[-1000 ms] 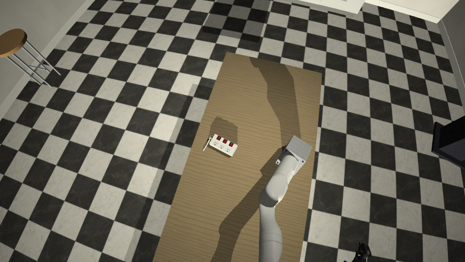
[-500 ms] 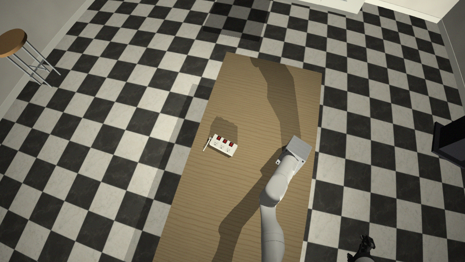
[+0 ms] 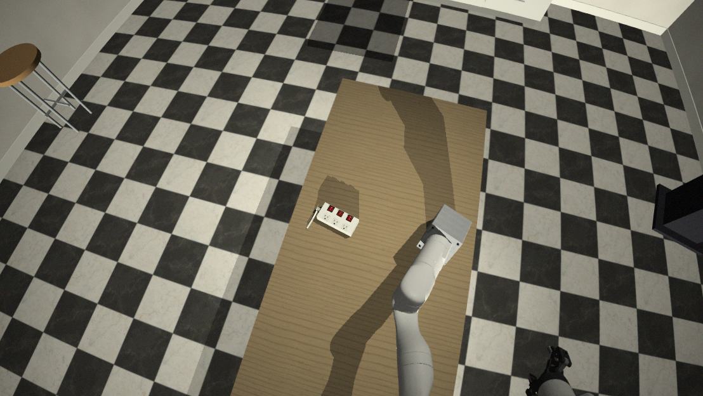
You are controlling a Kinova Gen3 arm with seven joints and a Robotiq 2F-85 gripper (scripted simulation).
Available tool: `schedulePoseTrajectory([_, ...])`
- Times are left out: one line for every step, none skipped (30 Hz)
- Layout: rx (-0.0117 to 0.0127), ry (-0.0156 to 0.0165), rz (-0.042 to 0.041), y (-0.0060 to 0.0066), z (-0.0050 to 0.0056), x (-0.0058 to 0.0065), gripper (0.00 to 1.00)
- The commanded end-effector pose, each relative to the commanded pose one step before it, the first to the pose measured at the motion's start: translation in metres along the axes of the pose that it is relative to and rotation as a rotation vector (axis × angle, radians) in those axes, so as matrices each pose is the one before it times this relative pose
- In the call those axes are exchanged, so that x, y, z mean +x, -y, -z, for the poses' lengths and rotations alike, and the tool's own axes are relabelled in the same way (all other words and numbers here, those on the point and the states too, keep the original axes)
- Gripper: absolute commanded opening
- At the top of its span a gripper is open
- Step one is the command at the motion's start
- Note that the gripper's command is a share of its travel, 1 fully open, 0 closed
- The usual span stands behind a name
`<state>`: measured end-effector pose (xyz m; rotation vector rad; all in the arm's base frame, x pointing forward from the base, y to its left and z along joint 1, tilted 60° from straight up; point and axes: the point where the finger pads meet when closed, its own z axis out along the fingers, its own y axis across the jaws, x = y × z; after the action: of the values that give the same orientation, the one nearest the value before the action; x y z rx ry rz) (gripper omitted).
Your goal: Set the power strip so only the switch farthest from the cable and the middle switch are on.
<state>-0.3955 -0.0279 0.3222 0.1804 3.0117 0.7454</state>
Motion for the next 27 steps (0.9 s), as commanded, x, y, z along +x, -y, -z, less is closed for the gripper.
schedulePoseTrajectory([0.01253, 0.00155, 0.01871, 0.01822, 0.00119, -0.00468, 1.0])
schedulePoseTrajectory([0.0, 0.0, 0.0, 0.0, 0.0, 0.0, 1.0])
schedulePoseTrajectory([0.0, 0.0, 0.0, 0.0, 0.0, 0.0, 1.0])
schedulePoseTrajectory([0.0, 0.0, 0.0, 0.0, 0.0, 0.0, 1.0])
schedulePoseTrajectory([0.0, 0.0, 0.0, 0.0, 0.0, 0.0, 1.0])
schedulePoseTrajectory([0.0, 0.0, 0.0, 0.0, 0.0, 0.0, 1.0])
schedulePoseTrajectory([0.0, 0.0, 0.0, 0.0, 0.0, 0.0, 1.0])
schedulePoseTrajectory([0.0, 0.0, 0.0, 0.0, 0.0, 0.0, 1.0])
schedulePoseTrajectory([0.01599, 0.00649, 0.00717, 0.02002, 0.00058, -0.00649, 1.0])
schedulePoseTrajectory([0.0, 0.0, 0.0, 0.0, 0.0, 0.0, 1.0])
schedulePoseTrajectory([0.0, 0.0, 0.0, 0.0, 0.0, 0.0, 1.0])
schedulePoseTrajectory([0.0, 0.0, 0.0, 0.0, 0.0, 0.0, 1.0])
schedulePoseTrajectory([0.0, 0.0, 0.0, 0.0, 0.0, 0.0, 1.0])
schedulePoseTrajectory([0.0, 0.0, 0.0, 0.0, 0.0, 0.0, 1.0])
schedulePoseTrajectory([0.0, 0.0, 0.0, 0.0, 0.0, 0.0, 1.0])
schedulePoseTrajectory([0.0, 0.0, 0.0, 0.0, 0.0, 0.0, 1.0])
schedulePoseTrajectory([0.0, 0.0, 0.0, 0.0, 0.0, 0.0, 1.0])
schedulePoseTrajectory([0.01517, 0.0077, 0.00692, 0.02, 0.00023, -0.00741, 1.0])
schedulePoseTrajectory([0.0, 0.0, 0.0, 0.0, 0.0, 0.0, 1.0])
schedulePoseTrajectory([0.0, 0.0, 0.0, 0.0, 0.0, 0.0, 1.0])
schedulePoseTrajectory([0.0, 0.0, 0.0, 0.0, 0.0, 0.0, 1.0])
schedulePoseTrajectory([0.0, 0.0, 0.0, 0.0, 0.0, 0.0, 1.0])
schedulePoseTrajectory([0.0, 0.0, 0.0, 0.0, 0.0, 0.0, 1.0])
schedulePoseTrajectory([0.0, 0.0, 0.0, 0.0, 0.0, 0.0, 1.0])
schedulePoseTrajectory([0.0, 0.0, 0.0, 0.0, 0.0, 0.0, 1.0])
schedulePoseTrajectory([0.0, 0.0, 0.0, 0.0, 0.0, 0.0, 1.0])
schedulePoseTrajectory([0.01425, 0.00888, 0.00661, 0.01991, -0.00013, -0.00834, 1.0])
